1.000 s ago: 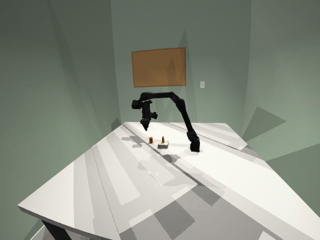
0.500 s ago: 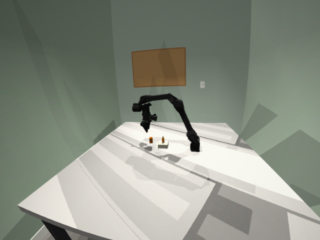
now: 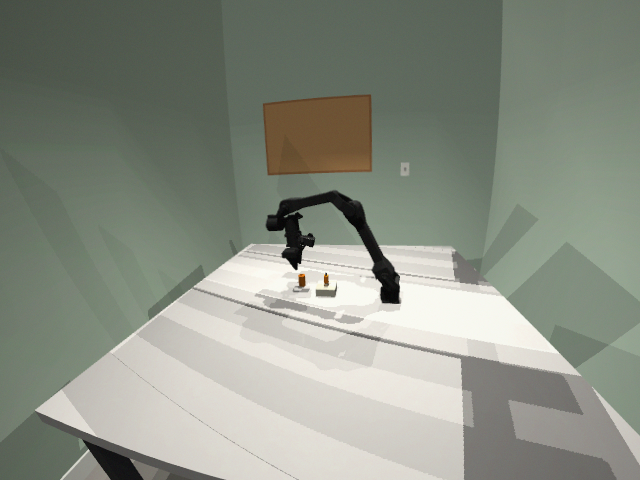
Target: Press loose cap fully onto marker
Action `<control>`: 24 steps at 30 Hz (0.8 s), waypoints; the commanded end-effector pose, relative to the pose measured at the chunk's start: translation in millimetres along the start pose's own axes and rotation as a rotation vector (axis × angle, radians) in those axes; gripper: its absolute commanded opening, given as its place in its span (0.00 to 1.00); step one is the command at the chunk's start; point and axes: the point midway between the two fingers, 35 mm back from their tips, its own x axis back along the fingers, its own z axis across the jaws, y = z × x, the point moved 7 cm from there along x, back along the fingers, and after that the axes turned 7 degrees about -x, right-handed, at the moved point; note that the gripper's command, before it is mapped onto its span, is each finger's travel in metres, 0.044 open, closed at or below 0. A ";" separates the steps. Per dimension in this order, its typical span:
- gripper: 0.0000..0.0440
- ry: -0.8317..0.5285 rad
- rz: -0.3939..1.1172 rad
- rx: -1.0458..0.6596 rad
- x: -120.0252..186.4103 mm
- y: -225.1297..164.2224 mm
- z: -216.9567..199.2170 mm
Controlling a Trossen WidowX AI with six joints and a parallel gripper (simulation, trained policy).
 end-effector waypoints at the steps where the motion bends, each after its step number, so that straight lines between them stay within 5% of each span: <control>1: 0.72 -0.011 -0.021 -0.002 -11.6 -2.0 4.1; 24: 0.60 -0.056 -0.103 0.045 -73.6 -2.9 16.5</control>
